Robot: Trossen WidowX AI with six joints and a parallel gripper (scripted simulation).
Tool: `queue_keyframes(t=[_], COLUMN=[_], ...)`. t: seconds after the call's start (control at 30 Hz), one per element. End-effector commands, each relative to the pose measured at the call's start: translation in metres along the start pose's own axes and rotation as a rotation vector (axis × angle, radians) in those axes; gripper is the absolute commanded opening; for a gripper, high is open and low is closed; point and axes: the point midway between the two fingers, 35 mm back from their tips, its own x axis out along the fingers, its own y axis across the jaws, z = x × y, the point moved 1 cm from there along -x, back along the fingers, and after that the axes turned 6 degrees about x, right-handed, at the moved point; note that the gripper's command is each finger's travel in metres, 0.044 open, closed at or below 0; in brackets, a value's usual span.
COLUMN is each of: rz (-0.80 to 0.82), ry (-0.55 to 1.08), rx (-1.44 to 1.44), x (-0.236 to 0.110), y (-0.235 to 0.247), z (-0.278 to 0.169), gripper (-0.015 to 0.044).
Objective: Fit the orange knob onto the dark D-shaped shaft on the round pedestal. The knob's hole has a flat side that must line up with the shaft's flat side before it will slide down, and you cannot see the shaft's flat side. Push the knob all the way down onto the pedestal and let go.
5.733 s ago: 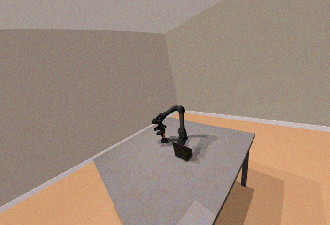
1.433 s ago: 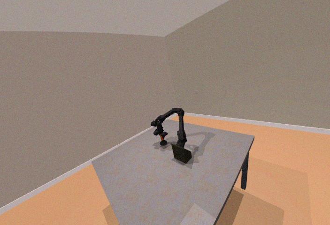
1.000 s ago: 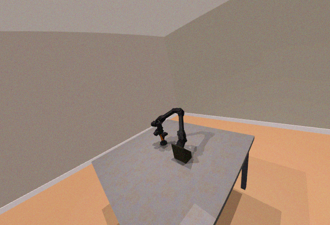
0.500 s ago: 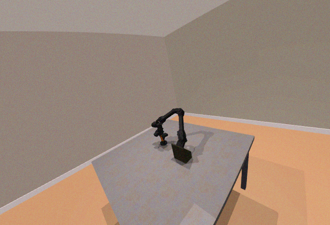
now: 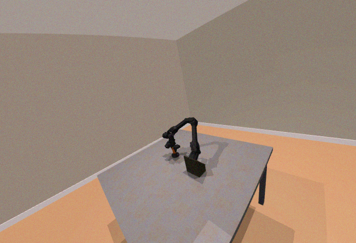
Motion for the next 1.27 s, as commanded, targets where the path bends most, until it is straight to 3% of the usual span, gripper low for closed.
queue_keyframes(t=[0.0,0.4,0.63,0.87,1.23], rz=[0.0,0.0,0.0,0.001,0.001], ry=[0.0,0.0,-0.001,-0.005,-0.005], rx=[0.001,0.001,0.001,-0.001,-0.001], x=[0.0,0.0,-0.003,-0.093,-0.096], y=[0.0,0.0,0.0,0.0,-0.003], z=[0.0,0.0,0.0,0.001,0.003], gripper=[0.0131,0.044,0.044,0.044,0.044])
